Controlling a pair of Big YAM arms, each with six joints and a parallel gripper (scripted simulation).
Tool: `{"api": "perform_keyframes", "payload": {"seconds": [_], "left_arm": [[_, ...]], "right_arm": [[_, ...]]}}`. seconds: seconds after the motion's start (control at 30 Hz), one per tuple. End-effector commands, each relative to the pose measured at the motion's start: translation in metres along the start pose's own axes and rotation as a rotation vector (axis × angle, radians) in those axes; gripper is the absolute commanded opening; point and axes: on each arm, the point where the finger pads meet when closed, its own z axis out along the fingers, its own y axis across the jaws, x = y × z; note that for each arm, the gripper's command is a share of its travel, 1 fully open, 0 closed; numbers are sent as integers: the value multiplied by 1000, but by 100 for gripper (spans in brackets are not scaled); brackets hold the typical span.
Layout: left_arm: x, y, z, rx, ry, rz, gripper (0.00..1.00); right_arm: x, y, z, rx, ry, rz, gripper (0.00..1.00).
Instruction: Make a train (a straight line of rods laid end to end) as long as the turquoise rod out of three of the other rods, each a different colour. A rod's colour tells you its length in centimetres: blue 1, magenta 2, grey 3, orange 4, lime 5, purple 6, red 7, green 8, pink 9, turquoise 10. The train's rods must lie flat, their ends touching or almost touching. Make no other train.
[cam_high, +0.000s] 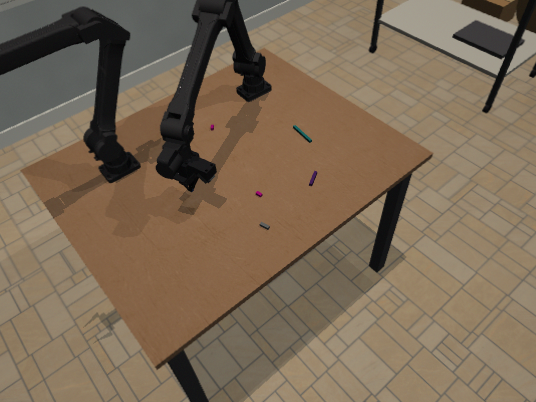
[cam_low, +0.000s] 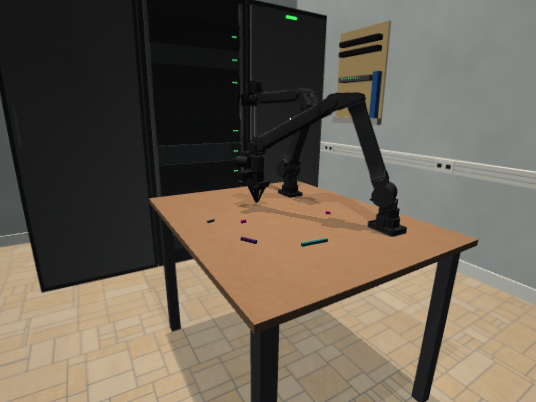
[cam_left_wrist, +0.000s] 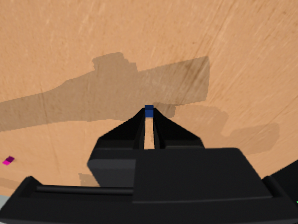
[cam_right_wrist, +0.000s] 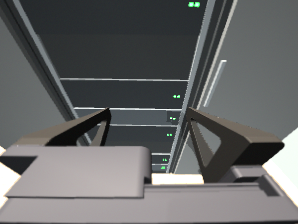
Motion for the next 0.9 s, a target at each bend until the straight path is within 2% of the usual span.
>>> {"api": "perform_keyframes", "payload": {"seconds": [0.0,0.87], "left_arm": [[-2,4,17,-27,6,-13,4],[-5,7,17,-22,5,-31,4]], "right_arm": [[-12,-9,-4,19,-35,12,100],[-12,-9,-4,19,-35,12,100]]}}
